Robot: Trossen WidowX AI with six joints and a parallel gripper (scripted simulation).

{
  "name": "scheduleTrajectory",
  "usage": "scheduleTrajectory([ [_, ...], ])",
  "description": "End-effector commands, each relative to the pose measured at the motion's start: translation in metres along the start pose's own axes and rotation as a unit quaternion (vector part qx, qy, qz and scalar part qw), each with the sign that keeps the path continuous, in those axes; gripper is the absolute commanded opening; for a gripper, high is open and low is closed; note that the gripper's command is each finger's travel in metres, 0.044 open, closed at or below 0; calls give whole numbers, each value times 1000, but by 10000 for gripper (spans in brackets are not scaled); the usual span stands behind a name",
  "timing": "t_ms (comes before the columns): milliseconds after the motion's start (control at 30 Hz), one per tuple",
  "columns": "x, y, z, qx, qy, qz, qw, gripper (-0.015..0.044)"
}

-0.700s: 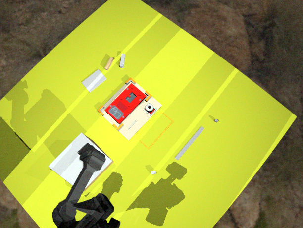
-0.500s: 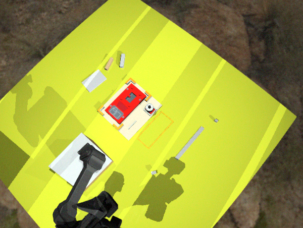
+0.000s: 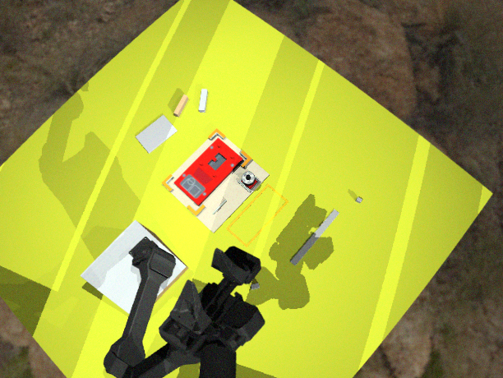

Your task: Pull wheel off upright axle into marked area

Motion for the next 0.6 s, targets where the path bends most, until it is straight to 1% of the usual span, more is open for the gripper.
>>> scheduleTrajectory([
  [0,16,-45,2,28,-9,-66,997,300],
  [300,33,-145,-6,78,-9,-230,970,300],
  [567,29,-231,-31,102,20,-379,920,300],
])
Point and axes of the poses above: the point midway between the two fingers, 35 mm back from their tips, its own x axis out along the fingers, its own y axis across the jaws, z = x × y, the point moved 4 cm from there along -x, back along the fingers, and after that the axes turned 1 degree about x, right-handed, at the moved point
